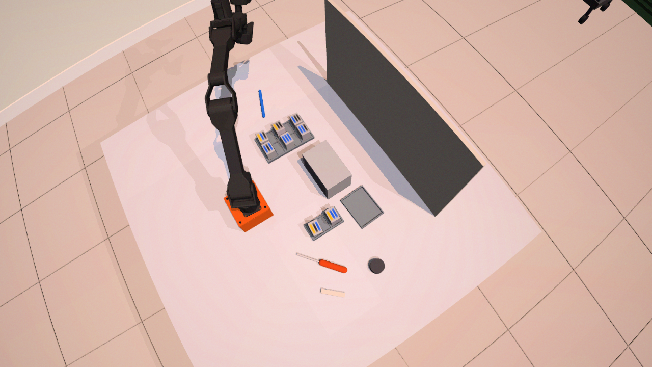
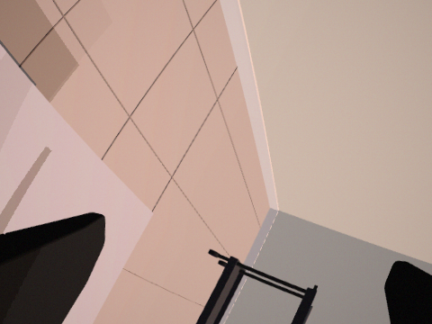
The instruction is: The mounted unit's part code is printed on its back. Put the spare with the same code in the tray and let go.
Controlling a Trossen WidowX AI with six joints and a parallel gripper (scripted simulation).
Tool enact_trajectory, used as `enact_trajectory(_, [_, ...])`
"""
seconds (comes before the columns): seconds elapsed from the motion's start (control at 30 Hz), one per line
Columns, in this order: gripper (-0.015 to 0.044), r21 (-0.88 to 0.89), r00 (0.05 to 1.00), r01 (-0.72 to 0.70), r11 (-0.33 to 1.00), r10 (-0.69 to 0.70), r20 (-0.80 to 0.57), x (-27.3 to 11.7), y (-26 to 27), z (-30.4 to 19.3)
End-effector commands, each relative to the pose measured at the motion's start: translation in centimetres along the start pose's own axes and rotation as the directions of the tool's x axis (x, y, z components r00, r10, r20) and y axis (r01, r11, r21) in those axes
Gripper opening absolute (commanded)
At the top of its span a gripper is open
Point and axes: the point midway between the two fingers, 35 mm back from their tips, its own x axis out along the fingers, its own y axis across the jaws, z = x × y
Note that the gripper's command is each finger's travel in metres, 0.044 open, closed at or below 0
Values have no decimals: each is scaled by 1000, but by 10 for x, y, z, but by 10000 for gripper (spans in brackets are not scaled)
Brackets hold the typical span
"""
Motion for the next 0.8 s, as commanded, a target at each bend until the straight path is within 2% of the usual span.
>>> enact_trajectory(0.0, [440, 125, 994, -93, 988, 100, -52, 4, 15, -53])
enact_trajectory(0.23, [440, 371, 956, -193, 908, 259, -137, -6, 40, -146])
enact_trajectory(0.43, [440, 603, 889, -219, 767, 412, -201, -30, 71, -221])
enact_trajectory(0.63, [440, 810, 788, -159, 564, 567, -240, -67, 107, -287])
enact_trajectory(0.77, [440, 907, 696, -49, 419, 665, -270, -104, 138, -337])
